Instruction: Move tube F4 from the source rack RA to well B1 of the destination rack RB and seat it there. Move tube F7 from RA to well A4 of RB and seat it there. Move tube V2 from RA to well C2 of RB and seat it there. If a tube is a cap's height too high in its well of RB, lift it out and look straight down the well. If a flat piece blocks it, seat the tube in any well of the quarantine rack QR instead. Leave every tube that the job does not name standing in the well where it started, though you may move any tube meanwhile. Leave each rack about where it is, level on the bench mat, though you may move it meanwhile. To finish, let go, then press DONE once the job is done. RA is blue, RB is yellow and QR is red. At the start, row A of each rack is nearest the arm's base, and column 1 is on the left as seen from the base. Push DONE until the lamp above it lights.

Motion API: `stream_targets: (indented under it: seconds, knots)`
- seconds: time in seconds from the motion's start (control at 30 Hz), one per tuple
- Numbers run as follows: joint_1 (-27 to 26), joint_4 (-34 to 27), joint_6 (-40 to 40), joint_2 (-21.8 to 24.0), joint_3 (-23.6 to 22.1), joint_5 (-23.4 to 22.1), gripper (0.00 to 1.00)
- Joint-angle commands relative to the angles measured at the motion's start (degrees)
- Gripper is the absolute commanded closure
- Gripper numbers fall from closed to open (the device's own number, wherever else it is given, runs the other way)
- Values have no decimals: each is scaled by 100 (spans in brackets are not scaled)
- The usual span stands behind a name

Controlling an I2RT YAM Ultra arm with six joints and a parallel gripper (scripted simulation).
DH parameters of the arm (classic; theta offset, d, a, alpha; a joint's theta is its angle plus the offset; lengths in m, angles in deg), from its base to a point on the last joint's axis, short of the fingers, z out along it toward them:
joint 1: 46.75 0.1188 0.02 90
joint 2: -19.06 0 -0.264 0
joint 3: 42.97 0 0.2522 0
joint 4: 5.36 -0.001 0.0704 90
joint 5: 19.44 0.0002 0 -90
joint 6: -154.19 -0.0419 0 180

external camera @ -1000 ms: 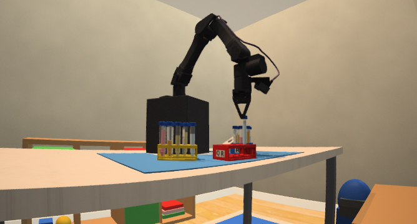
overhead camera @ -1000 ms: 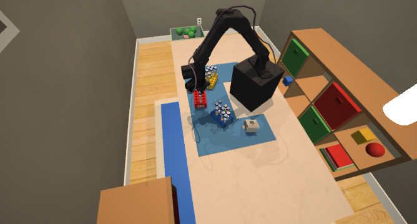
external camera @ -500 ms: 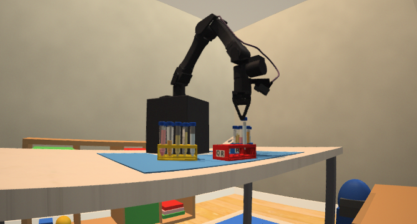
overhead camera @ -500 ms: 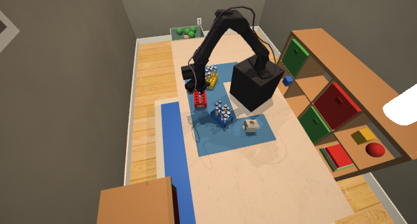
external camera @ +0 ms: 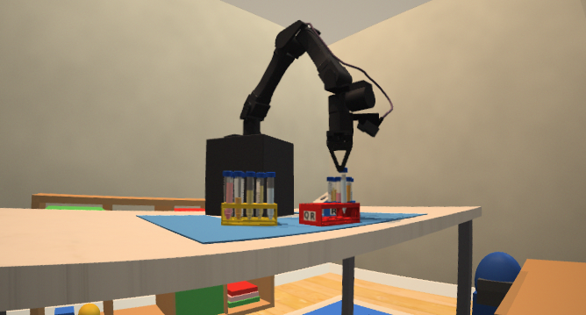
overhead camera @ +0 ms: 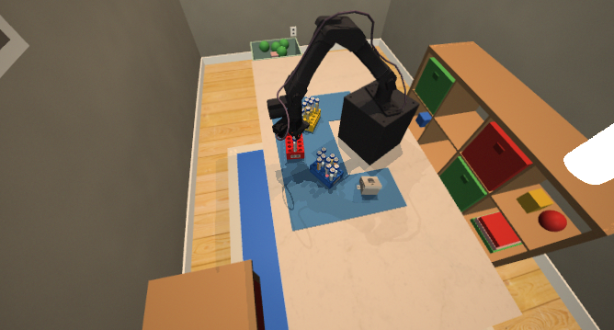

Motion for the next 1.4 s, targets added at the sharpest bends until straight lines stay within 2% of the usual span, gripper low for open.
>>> stream_targets:
  seconds: [0.0,1.37]
  knots:
    - [-81,117,43,-79,14,42,100]
    - [-103,356,61,-334,152,58,100]
